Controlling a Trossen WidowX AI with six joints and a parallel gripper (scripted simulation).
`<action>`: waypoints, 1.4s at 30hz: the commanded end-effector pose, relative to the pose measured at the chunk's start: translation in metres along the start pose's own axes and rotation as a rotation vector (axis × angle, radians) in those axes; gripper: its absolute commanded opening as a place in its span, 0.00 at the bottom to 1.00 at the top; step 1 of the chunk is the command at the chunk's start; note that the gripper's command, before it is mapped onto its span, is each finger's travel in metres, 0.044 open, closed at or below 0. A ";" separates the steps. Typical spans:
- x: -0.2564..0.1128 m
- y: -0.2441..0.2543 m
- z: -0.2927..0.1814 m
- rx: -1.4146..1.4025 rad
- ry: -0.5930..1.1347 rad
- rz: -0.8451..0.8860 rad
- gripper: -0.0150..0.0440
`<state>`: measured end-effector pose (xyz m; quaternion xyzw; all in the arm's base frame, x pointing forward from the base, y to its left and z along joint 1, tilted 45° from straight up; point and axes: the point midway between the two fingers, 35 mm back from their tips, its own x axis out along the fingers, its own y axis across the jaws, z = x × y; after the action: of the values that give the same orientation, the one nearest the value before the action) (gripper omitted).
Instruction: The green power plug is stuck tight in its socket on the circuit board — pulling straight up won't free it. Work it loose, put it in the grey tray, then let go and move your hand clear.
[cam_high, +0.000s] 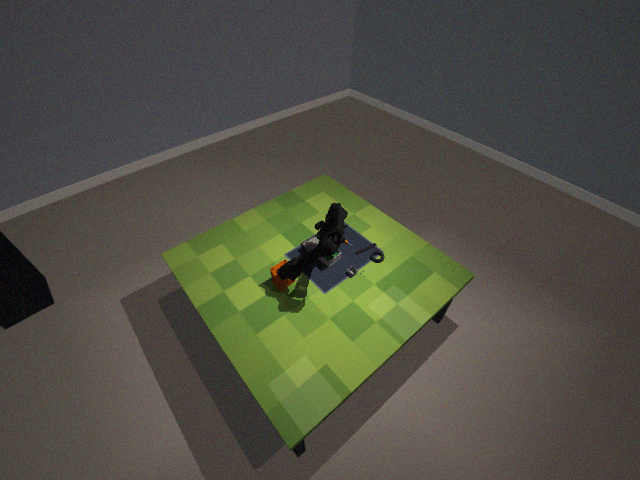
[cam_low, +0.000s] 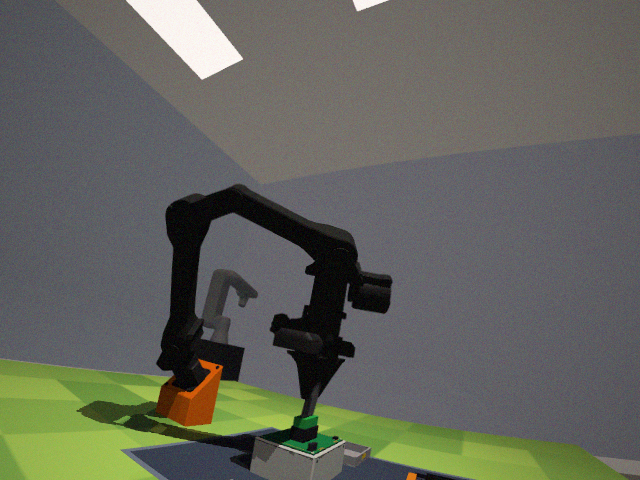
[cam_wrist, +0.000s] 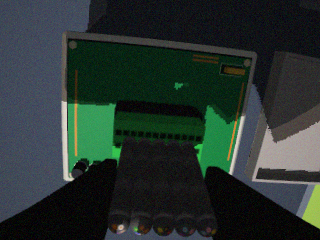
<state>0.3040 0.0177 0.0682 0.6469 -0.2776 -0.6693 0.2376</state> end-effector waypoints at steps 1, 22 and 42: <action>-0.016 -0.010 0.000 -0.010 0.033 0.095 0.25; -0.022 0.007 0.000 -0.013 0.031 -0.103 0.25; -0.016 -0.004 0.000 -0.011 0.032 0.025 0.25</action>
<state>0.3040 0.0241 0.0728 0.6376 -0.2919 -0.6682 0.2484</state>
